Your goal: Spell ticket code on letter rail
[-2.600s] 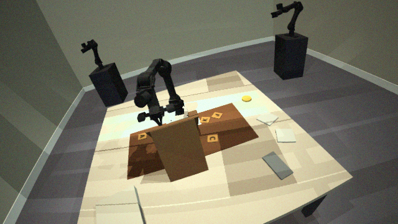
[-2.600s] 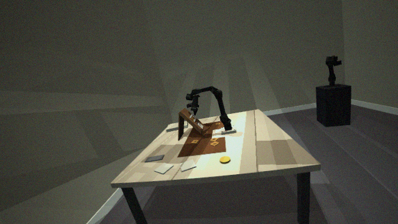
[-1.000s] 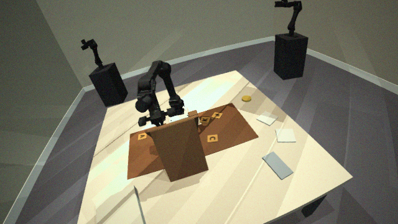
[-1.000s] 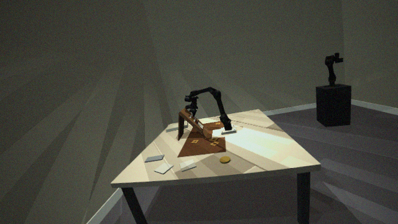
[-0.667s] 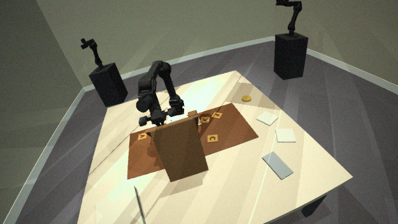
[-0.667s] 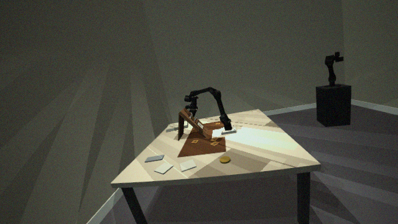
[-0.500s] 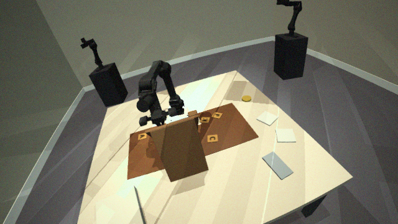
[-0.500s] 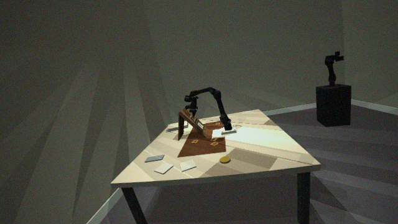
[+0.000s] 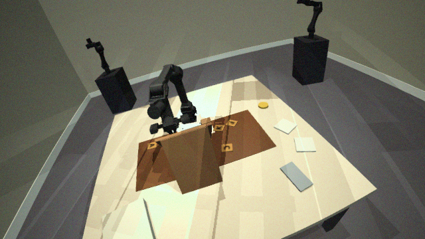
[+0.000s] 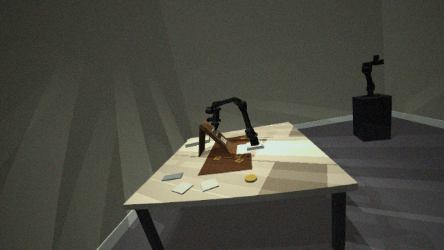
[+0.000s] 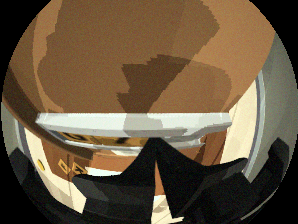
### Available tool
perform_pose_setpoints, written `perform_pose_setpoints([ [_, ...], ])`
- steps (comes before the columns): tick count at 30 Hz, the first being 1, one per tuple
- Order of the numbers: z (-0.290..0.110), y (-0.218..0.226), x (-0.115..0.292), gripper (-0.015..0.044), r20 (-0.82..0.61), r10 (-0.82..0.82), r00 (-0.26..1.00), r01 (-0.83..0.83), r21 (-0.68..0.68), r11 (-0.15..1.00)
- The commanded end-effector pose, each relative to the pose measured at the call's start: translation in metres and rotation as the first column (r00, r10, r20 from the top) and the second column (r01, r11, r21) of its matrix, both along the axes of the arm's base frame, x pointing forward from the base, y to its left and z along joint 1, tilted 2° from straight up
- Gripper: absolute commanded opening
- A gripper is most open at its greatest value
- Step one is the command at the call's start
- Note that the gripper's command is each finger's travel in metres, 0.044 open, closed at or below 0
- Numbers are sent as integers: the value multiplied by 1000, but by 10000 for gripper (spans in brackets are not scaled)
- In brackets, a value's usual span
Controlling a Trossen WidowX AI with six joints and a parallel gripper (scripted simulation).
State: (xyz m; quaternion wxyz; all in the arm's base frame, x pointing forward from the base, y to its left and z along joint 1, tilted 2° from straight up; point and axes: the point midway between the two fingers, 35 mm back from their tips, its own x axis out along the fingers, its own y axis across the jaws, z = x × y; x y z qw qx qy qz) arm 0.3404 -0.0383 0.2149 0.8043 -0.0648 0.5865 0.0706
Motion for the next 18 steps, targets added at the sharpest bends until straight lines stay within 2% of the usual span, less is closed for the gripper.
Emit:
perform_pose_setpoints([
  [1, 1, 1, -1, 0, 0, -5, 1000, 5, -3, 1000],
  [18, 1, 6, -2, 0, 0, -5, 1000, 5, -2, 1000],
])
